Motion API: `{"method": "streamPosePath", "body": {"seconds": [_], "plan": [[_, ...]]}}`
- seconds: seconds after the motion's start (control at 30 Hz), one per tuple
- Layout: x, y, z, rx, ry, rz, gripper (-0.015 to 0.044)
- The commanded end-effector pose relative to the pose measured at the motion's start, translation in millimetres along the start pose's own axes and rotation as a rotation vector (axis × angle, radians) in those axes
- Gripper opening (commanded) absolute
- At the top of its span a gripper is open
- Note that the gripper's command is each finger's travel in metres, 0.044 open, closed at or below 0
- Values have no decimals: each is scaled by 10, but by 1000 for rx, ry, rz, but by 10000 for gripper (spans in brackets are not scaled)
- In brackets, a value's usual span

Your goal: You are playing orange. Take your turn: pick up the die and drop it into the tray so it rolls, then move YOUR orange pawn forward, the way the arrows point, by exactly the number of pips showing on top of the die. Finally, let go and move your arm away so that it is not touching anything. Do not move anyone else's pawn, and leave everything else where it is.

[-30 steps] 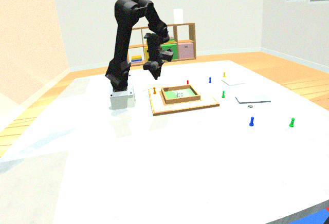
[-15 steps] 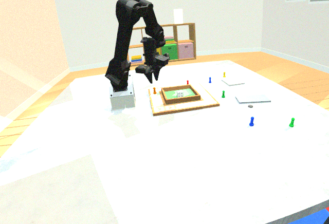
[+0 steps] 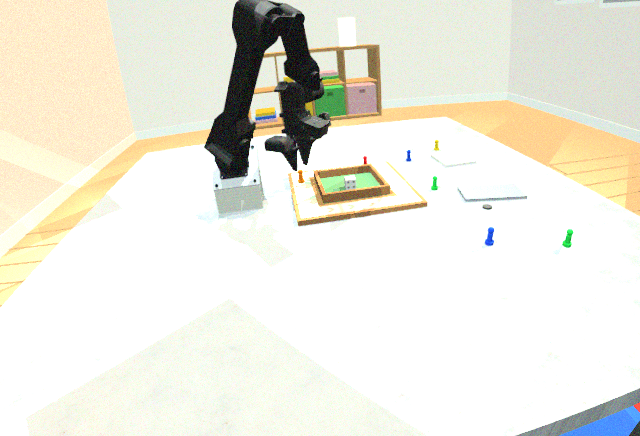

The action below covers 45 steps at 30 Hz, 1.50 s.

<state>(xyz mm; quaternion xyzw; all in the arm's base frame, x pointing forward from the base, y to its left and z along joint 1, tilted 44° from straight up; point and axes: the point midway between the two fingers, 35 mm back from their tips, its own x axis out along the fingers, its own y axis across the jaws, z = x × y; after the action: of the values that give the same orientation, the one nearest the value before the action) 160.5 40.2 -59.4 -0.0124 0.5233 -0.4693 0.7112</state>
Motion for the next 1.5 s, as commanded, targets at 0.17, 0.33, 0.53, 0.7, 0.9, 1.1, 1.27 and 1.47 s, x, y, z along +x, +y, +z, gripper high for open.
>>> {"method": "streamPosePath", "body": {"seconds": [0.17,0.33,0.53,0.7,0.9,1.1,1.27,1.47], "plan": [[172,-25,-1,-8,-5,-15,200],[251,-33,0,-8,-5,-15,200],[303,-40,1,-8,-6,-16,174],[303,-40,1,-8,-6,-16,62],[303,-40,1,-8,-6,-16,22],[219,-9,3,-8,-4,-14,0],[-80,63,4,-10,-1,-9,0],[-467,82,-9,-10,1,-8,0]]}}
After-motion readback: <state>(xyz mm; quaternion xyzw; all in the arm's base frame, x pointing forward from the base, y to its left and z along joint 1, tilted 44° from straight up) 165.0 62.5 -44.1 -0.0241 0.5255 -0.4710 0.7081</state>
